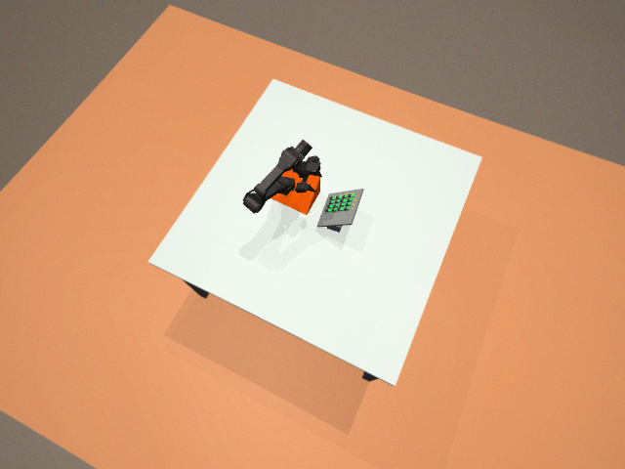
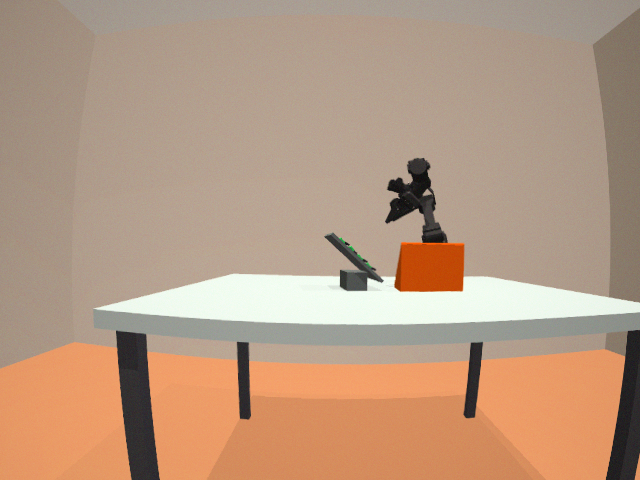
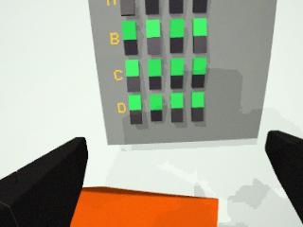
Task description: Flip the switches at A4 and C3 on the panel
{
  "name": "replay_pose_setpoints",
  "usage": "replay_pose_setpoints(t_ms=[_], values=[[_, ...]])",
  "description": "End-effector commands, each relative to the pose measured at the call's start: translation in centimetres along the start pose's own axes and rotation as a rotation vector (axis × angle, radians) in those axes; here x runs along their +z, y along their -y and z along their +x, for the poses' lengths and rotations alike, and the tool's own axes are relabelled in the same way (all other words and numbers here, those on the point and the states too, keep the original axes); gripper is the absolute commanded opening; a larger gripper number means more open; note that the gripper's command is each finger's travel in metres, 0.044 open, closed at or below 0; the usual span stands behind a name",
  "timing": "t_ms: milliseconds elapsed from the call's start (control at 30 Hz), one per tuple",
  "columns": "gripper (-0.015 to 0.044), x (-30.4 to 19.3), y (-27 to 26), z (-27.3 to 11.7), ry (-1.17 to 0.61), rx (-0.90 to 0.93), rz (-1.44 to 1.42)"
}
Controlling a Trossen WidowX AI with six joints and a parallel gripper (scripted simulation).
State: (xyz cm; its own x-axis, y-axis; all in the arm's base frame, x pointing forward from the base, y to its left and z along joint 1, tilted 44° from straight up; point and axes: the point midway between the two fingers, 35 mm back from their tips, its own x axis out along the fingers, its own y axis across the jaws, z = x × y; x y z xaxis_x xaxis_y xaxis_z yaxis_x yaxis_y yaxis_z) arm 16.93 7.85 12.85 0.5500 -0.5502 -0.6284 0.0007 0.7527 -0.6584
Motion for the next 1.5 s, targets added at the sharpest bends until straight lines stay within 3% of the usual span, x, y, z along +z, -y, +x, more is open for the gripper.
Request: replay_pose_setpoints(t_ms=[0,200,467,800,967,1467], values=[[0.0374,0.1,0.0,0.1,-0.001,0.002,0.0],[0.0216,3.6,0.1,3.9,-0.01,0.039,-0.009],[0.0006,8.0,4.1,9.0,0.029,-0.019,-0.018],[0.0,8.0,4.1,9.0,0.029,-0.019,-0.018],[0.0,8.3,4.2,12.3,0.006,-0.021,-0.017],[0.0,8.3,4.3,13.6,0.005,-0.022,-0.017]])
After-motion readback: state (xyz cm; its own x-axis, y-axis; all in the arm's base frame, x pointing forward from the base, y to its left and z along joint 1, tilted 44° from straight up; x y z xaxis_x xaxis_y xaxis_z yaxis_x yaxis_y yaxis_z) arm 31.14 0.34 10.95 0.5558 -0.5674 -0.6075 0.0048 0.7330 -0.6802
